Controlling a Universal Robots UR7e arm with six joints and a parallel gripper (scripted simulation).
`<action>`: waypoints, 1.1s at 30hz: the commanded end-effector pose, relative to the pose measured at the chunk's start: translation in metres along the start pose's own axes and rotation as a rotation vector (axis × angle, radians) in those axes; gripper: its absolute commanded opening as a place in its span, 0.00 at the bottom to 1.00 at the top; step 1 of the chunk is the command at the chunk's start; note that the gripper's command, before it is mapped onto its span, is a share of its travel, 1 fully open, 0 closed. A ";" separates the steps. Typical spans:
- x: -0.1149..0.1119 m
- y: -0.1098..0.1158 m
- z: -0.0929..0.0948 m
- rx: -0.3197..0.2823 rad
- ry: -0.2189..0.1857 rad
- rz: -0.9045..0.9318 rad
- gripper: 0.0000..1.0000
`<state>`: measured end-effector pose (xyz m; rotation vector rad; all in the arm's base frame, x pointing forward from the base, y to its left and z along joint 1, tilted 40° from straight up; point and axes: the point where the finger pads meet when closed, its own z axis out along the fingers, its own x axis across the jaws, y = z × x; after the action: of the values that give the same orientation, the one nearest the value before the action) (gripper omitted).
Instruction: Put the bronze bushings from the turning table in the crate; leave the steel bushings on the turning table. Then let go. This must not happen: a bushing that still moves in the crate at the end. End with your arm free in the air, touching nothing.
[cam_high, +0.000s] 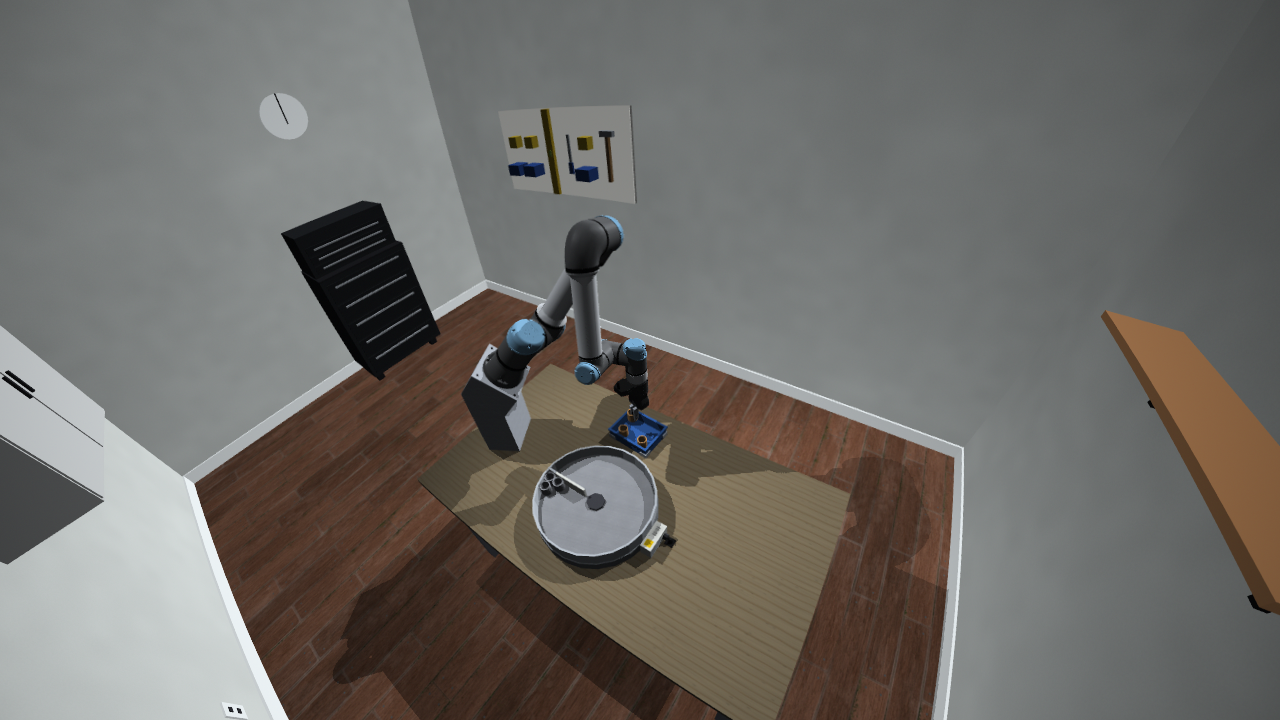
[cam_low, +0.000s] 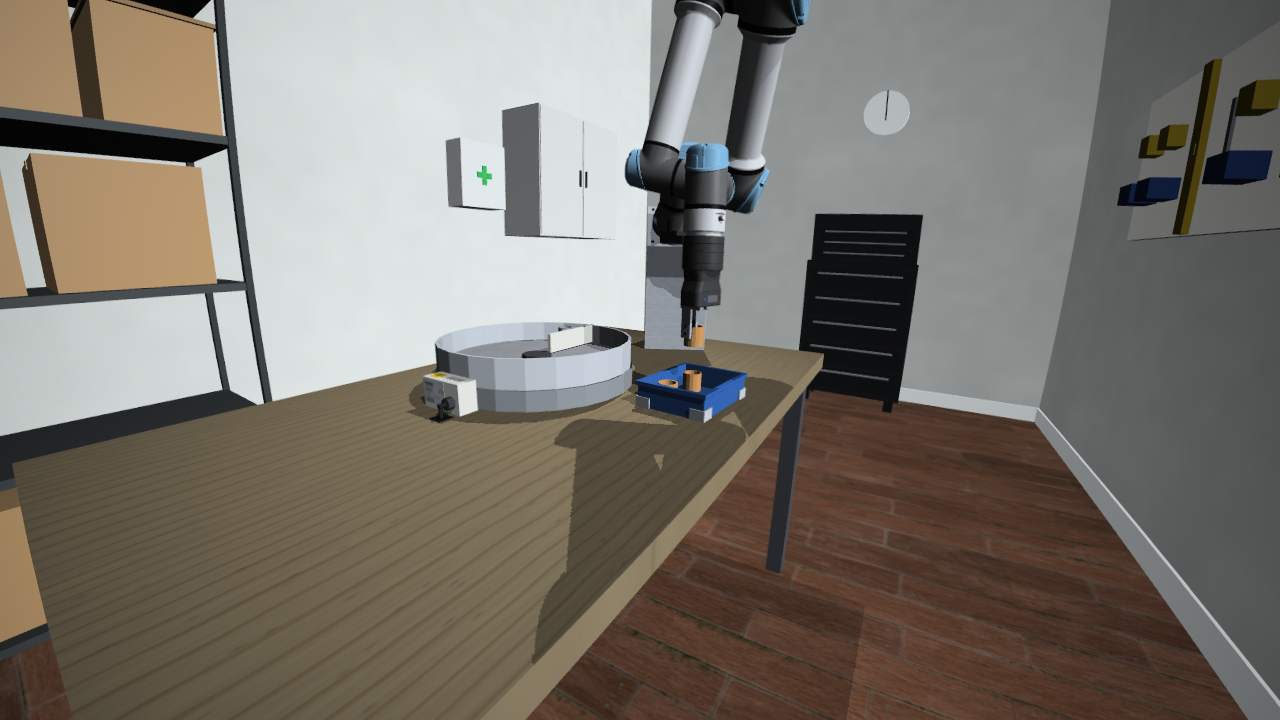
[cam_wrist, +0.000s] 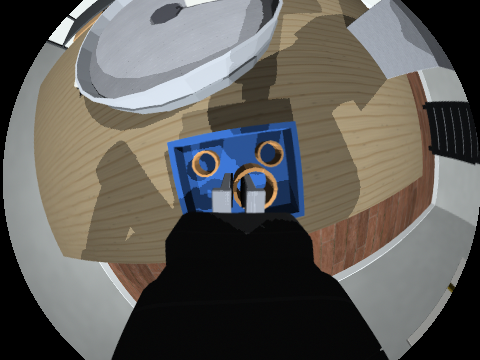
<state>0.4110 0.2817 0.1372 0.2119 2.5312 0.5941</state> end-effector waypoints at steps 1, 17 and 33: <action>-0.001 0.001 0.004 -0.001 -0.003 0.000 0.00; -0.001 0.000 0.027 0.000 -0.002 0.001 0.00; -0.001 0.000 0.050 0.001 -0.002 0.003 0.00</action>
<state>0.4346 0.2975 0.1042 0.2153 2.5310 0.5935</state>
